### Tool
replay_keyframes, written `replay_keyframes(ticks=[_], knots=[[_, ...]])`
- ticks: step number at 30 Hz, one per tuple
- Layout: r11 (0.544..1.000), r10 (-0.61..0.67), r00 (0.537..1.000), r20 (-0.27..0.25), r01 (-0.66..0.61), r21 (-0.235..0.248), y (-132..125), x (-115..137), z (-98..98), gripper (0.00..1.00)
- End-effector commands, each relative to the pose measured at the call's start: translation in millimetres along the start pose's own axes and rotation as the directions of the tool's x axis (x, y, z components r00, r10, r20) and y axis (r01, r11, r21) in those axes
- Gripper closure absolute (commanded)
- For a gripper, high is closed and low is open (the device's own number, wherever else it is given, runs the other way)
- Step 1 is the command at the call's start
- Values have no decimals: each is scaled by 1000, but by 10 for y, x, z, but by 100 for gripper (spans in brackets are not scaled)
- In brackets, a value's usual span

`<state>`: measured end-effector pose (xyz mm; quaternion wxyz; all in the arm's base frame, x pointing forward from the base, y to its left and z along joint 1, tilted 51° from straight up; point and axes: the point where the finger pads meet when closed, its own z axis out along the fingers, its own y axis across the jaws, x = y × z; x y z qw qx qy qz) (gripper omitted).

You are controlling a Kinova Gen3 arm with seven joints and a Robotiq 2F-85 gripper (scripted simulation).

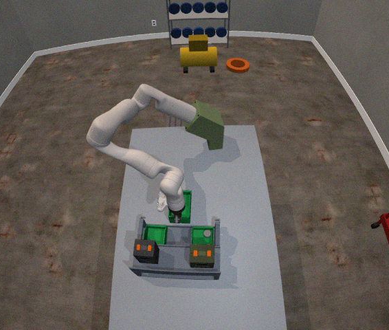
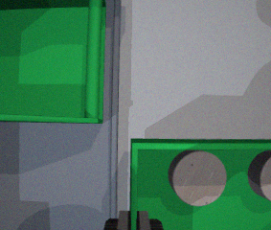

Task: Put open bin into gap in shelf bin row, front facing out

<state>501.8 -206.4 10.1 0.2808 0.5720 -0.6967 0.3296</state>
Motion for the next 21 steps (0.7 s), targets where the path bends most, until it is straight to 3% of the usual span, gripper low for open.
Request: replay_keyframes(ticks=[1,21], knots=[[1000,0,1000,2,0,4,-13,-11,-25,90],[1000,0,1000,2,0,4,-105,-7,-17,90]])
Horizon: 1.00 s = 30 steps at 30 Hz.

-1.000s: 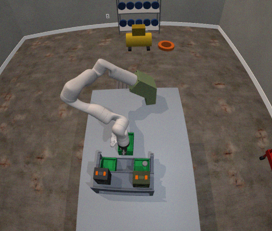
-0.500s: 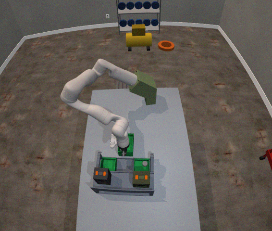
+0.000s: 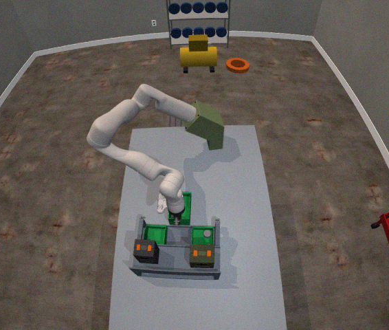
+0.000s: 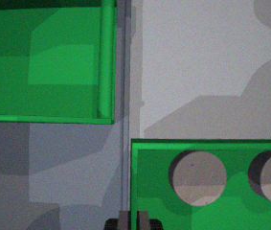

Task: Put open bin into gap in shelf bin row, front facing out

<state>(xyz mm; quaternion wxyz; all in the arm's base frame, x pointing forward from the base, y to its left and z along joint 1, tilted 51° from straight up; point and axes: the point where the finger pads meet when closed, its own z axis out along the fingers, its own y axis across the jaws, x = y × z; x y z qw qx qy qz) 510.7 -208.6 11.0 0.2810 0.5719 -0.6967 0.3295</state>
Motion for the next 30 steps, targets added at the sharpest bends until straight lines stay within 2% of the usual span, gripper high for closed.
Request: replay_keyframes(ticks=[1,6,30], knots=[[1000,0,1000,2,0,4,-14,-11,-27,90],[1000,0,1000,2,0,4,-106,-9,-24,90],[1000,0,1000,2,0,4,-197,-11,-27,90]])
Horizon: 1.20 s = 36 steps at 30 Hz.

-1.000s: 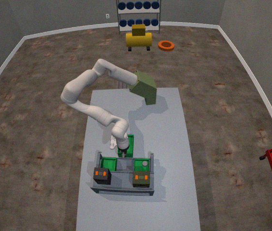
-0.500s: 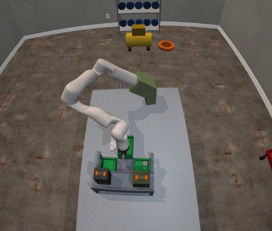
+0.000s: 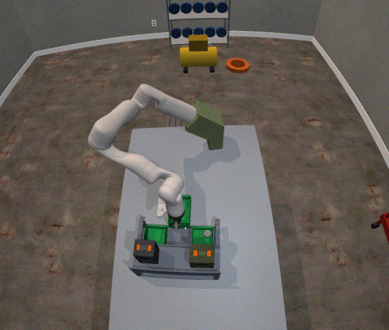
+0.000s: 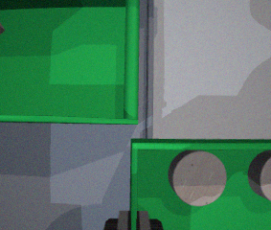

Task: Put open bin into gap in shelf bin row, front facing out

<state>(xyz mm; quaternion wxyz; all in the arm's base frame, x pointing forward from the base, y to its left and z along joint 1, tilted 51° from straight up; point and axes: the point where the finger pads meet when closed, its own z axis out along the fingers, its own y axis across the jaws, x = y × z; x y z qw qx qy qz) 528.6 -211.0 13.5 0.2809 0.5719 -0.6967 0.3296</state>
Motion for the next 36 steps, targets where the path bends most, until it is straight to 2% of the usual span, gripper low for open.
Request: replay_keyframes(ticks=[1,10,36], knots=[[1000,0,1000,2,0,4,-14,-11,-27,90],[1000,0,1000,2,0,4,-101,-17,-41,90],[1000,0,1000,2,0,4,-139,-24,-61,90]])
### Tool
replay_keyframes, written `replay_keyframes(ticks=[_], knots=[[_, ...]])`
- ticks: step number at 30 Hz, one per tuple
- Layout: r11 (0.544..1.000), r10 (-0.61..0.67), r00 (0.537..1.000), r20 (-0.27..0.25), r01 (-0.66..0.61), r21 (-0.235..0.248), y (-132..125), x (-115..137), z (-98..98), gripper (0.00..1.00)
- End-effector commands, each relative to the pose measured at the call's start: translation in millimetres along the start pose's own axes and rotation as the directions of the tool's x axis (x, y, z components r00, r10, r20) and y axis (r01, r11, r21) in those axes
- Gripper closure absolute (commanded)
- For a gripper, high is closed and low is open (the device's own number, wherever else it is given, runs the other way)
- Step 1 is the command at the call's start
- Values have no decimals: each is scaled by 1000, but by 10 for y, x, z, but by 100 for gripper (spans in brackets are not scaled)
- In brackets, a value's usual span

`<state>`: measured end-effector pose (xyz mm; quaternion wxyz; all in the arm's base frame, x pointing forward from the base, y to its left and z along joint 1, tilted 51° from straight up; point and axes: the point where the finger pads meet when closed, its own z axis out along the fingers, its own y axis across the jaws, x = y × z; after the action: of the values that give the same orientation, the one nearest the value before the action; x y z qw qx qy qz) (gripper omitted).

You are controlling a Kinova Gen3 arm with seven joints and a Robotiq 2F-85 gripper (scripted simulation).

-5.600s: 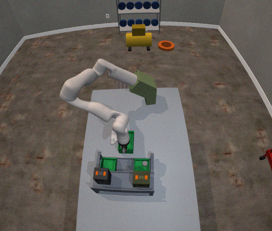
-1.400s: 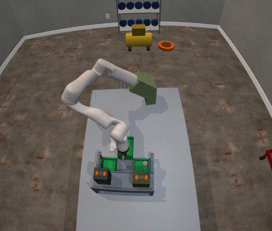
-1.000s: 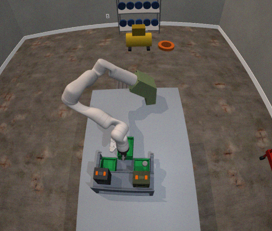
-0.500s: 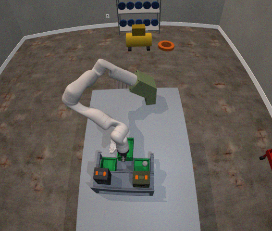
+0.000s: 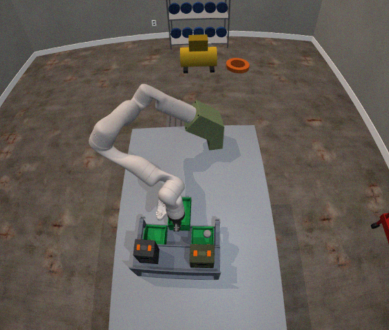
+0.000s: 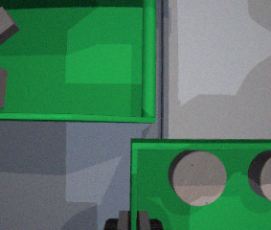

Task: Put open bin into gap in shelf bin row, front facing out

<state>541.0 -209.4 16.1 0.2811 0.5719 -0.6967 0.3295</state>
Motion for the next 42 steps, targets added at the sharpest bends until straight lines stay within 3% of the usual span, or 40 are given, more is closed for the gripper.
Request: replay_keyframes(ticks=[1,8,20,25,37,42], knots=[[1000,0,1000,2,0,5,-15,-11,-30,90],[999,0,1000,1,0,32,0,-6,0,90],[999,0,1000,1,0,32,0,-6,0,90],[998,0,1000,0,0,60,10,-6,2,90],[998,0,1000,0,0,60,10,-6,2,90],[996,0,1000,0,0,87,20,-6,4,90]])
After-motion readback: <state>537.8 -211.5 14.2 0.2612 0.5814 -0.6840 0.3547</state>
